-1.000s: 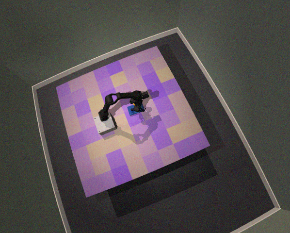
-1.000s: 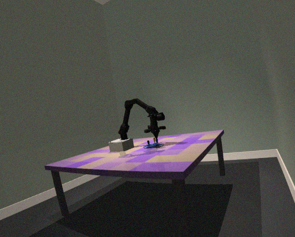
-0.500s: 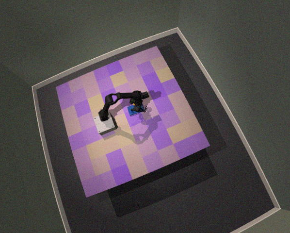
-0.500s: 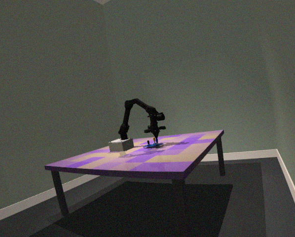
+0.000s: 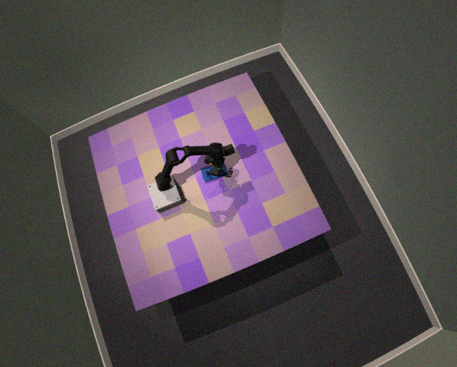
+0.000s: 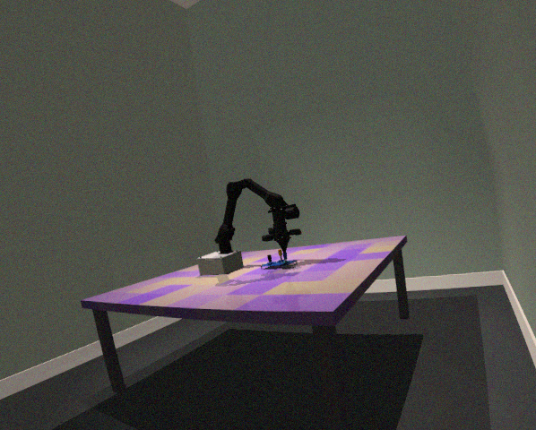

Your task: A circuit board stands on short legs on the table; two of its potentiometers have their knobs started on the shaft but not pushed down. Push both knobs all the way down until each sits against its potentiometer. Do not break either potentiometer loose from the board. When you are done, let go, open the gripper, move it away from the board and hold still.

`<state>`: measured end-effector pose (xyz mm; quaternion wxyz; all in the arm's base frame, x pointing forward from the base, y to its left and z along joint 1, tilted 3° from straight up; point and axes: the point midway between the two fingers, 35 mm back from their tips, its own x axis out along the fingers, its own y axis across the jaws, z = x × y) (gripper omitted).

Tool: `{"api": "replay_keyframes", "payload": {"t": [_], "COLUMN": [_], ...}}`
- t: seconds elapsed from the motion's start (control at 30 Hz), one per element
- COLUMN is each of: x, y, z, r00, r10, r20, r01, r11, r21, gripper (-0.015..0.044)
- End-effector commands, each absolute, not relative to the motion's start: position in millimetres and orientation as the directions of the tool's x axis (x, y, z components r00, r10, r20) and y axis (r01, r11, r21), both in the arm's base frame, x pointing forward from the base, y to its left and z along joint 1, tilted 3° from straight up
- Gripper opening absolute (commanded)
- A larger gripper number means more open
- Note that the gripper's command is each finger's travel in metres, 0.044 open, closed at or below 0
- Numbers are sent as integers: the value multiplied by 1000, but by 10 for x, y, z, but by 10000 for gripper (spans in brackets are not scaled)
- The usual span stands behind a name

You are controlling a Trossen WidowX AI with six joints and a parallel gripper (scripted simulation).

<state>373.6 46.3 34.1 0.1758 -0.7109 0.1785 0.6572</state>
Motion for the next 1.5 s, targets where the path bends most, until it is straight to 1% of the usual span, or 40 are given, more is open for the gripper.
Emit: {"api": "replay_keyframes", "payload": {"t": [0.0, 1.47], "x": [3742, 3746], "y": [454, 452], "z": [334, 274], "r00": [75, 75], "r10": [-28, -28], "r20": [-997, -997], "r01": [-482, -482], "r11": [-876, -876], "r21": [-12, -12], "gripper": [0, 0]}}
